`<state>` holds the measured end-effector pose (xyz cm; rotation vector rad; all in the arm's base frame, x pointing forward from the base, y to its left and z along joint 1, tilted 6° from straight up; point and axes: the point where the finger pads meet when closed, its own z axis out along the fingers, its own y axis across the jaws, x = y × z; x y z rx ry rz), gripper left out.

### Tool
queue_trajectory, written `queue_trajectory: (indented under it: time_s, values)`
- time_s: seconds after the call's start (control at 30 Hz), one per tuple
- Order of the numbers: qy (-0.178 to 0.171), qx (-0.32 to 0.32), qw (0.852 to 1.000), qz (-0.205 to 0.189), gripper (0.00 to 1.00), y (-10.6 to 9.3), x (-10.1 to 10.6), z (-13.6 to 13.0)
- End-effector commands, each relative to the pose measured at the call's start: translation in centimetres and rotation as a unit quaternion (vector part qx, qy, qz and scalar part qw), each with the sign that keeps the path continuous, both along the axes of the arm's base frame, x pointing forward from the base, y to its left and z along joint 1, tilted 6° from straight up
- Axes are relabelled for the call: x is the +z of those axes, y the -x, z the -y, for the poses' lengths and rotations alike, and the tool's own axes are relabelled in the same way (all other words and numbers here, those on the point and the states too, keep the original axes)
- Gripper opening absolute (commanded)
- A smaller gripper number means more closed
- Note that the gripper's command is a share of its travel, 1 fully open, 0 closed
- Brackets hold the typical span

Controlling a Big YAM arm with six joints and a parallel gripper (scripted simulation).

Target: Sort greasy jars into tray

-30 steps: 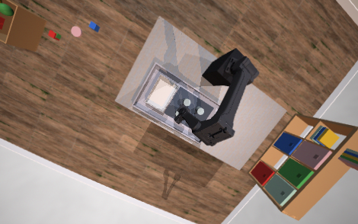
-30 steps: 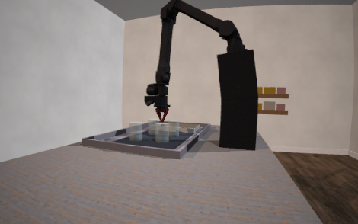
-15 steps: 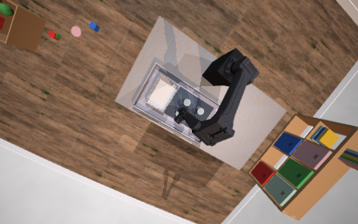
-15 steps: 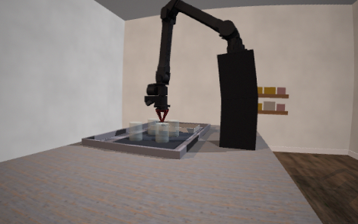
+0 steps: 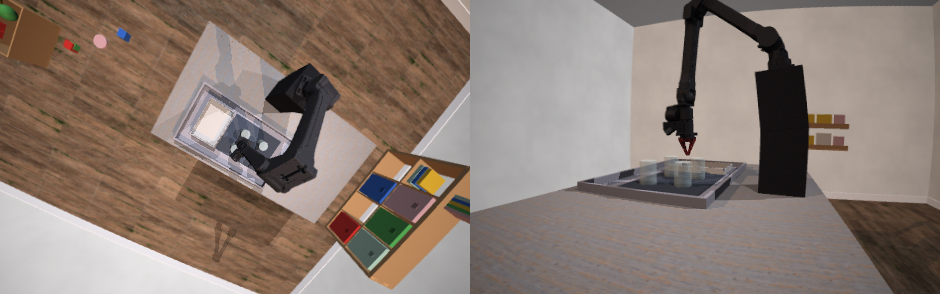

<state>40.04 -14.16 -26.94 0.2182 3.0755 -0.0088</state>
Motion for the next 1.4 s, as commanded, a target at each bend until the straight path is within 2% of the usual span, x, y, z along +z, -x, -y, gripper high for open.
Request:
queue_trajectory:
  time_s: [0.0,0.03,0.1,0.17,0.53,0.6,0.87,1.1,1.17,1.37]
  values:
    - [0.009,-0.004,1.0,0.025,0.0,-2.1,3.8,0.6]
    - [0.009,-0.004,1.0,0.025,0.0,-2.1,3.8,0.6]
    - [0.009,-0.004,1.0,0.025,0.0,-1.9,5.4,0.5]
    - [0.009,-0.004,1.0,0.025,0.0,-1.9,5.4,0.5]
    - [0.009,-0.004,1.0,0.025,0.0,-3.5,5.3,-8.4]
    - [0.009,-0.004,1.0,0.025,0.0,-3.5,5.3,-8.4]
    - [0.009,-0.004,1.0,0.025,0.0,-4.6,5.2,-14.9]
    - [0.009,-0.004,1.0,0.025,0.0,-4.9,2.4,-14.8]
    - [0.009,-0.004,1.0,0.025,0.0,-4.9,2.4,-14.8]
    - [0.009,-0.004,1.0,0.025,0.0,-5.2,-0.5,-14.7]
